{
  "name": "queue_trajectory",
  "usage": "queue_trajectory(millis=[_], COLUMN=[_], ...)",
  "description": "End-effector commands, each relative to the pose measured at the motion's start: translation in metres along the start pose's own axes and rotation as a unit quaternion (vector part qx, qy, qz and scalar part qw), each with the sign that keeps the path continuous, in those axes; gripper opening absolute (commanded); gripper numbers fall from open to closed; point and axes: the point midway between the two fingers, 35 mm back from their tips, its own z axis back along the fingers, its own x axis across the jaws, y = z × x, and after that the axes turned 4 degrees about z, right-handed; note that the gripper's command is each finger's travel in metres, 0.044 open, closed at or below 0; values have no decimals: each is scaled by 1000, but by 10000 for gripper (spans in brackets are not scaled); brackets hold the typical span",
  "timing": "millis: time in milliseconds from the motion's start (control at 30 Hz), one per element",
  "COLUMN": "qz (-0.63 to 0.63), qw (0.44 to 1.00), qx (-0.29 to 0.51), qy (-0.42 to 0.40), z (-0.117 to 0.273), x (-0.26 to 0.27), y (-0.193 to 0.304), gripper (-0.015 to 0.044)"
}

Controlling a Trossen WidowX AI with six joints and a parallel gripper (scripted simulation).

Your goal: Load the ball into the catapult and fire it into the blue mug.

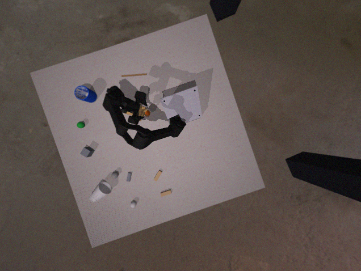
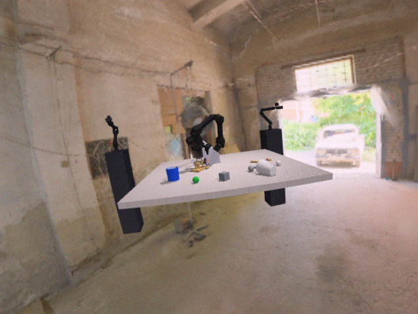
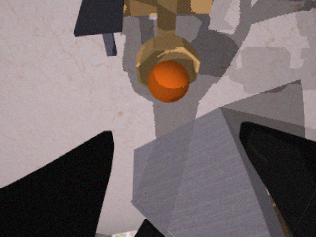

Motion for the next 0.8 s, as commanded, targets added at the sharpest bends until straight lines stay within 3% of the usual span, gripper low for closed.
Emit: queue_trajectory(millis=[0,67,100,200,767], qz=[2,2,0,-7,-17], qw=[1000,1000,1000,998,941], qx=[-15,-15,-16,-54,-334], qy=[6,5,4,15,55], z=[57,67,42,51,146], x=[1,2,-1,-8,-39], y=[22,28,12,-8,-149], gripper=[440,440,440,440,440])
